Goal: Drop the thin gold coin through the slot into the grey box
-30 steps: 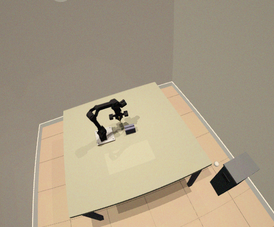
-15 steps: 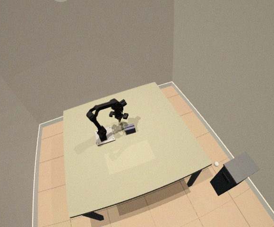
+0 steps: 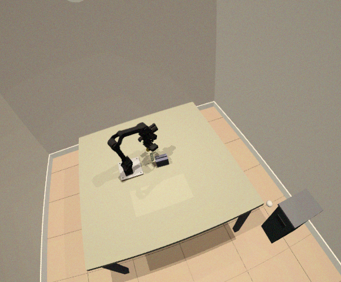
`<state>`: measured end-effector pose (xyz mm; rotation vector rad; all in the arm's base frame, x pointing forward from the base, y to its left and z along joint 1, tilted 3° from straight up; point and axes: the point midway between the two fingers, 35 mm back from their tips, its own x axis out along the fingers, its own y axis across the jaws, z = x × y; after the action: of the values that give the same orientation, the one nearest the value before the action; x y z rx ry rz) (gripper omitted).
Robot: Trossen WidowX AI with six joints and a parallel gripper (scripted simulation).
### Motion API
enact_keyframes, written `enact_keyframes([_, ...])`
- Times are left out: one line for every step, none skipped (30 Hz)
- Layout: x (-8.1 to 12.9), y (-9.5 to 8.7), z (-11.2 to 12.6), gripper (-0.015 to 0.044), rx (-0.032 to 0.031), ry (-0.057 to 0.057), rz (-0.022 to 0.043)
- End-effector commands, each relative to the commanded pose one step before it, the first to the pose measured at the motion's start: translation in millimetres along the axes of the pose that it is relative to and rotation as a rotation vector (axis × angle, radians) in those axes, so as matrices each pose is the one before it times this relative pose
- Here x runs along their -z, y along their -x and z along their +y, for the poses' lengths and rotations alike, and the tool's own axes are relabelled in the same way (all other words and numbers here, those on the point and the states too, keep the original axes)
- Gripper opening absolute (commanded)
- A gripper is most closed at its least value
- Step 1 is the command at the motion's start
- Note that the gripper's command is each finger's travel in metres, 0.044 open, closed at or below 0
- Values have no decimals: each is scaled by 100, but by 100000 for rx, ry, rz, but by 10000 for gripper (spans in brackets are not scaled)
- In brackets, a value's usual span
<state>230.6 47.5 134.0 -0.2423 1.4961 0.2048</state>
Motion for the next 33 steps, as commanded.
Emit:
enact_keyframes([-103,155,-3,0,-352,-13154,-294])
enact_keyframes([-4,2,-10,0,1,-3443,0])
enact_keyframes([-4,2,-10,0,1,-3443,0])
enact_keyframes([-4,2,-9,0,1,-3443,0])
enact_keyframes([-4,2,-9,0,1,-3443,0])
enact_keyframes([-5,2,-9,0,1,-3443,0])
enact_keyframes([-5,2,-9,0,1,-3442,0])
enact_keyframes([-5,2,-9,0,1,-3443,0])
enact_keyframes([-6,2,-9,0,1,-3443,0])
enact_keyframes([-6,2,-8,0,1,-3443,0])
enact_keyframes([-6,2,-8,0,1,-3442,0])
enact_keyframes([-5,2,-7,0,1,-2831,0])
enact_keyframes([-3,1,-4,0,0,-1698,0])
enact_keyframes([-1,0,-1,0,0,-566,0])
enact_keyframes([0,0,0,0,0,0,0])
enact_keyframes([0,0,0,0,0,0,0])
enact_keyframes([0,0,0,0,0,0,0])
enact_keyframes([-27,1,-22,0,-11,3,-13])
enact_keyframes([-82,2,-65,0,-33,8,-38])
enact_keyframes([-137,3,-110,0,-54,13,-65])
enact_keyframes([-164,4,-135,0,-64,16,-80])
enact_keyframes([-164,4,-137,0,-63,16,-81])
enact_keyframes([-163,4,-139,0,-61,17,-83])
enact_keyframes([-162,4,-141,0,-60,17,-84])
enact_keyframes([-161,3,-143,0,-59,17,-86])
enact_keyframes([-161,3,-146,0,-57,17,-87])
enact_keyframes([-160,3,-148,0,-56,17,-89])
enact_keyframes([-172,8,-155,0,38,-18,0])
enact_keyframes([-172,8,-159,0,38,-18,0])
enact_keyframes([-171,7,-161,0,38,-18,0])
enact_keyframes([-170,7,-163,0,38,-18,0])
enact_keyframes([-169,6,-166,0,38,-18,0])
enact_keyframes([-168,6,-168,0,38,-18,0])
